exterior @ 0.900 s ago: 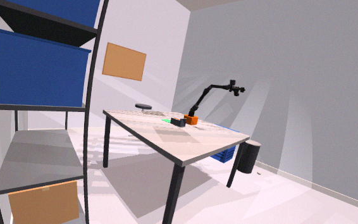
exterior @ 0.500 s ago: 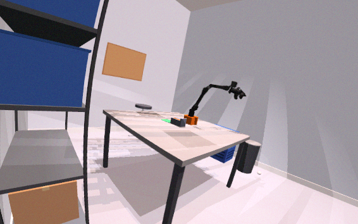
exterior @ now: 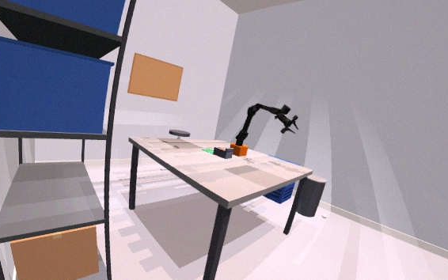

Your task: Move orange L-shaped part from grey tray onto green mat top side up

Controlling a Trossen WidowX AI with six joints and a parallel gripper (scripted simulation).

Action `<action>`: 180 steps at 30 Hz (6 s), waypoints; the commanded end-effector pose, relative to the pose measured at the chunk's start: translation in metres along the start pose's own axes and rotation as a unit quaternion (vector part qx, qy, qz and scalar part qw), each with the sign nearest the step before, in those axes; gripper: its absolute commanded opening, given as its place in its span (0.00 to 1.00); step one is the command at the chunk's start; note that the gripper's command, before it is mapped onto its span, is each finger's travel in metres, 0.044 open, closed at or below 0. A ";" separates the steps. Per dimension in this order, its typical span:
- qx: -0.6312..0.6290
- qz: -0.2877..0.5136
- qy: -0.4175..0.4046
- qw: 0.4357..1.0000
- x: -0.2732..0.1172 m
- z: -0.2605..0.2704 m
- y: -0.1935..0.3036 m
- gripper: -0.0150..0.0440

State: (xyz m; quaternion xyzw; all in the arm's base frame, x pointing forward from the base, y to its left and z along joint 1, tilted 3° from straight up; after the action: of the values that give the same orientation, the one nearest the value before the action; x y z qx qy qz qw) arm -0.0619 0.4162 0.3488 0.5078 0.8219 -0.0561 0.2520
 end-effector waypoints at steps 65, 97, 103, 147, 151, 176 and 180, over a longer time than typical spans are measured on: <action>0.851 0.510 0.022 -0.121 -0.230 0.403 0.070 0.56; 0.853 0.508 0.023 -0.120 -0.217 0.415 0.070 0.56; 0.852 0.509 0.022 -0.121 -0.214 0.407 0.072 0.56; 0.827 0.500 0.100 -0.238 -0.282 0.335 0.077 0.73; 0.745 0.465 0.215 -0.428 -0.304 0.345 0.074 0.73; 0.515 0.348 0.378 -0.686 -0.324 0.391 0.060 0.73; 0.515 0.348 0.378 -0.686 -0.322 0.394 0.060 0.73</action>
State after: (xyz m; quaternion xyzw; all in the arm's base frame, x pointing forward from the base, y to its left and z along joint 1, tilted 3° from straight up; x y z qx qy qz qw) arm 0.2450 0.0480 0.1722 -0.0916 0.6750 0.1050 0.7245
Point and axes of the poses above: the point midway between the two fingers, 35 mm back from their tips, its own x axis out along the fingers, its own z axis across the jaws, y = z × x, the point moved 10 cm from there along -x, back along the fingers, and after that the axes turned 5 degrees about -x, right-handed, at the moved point
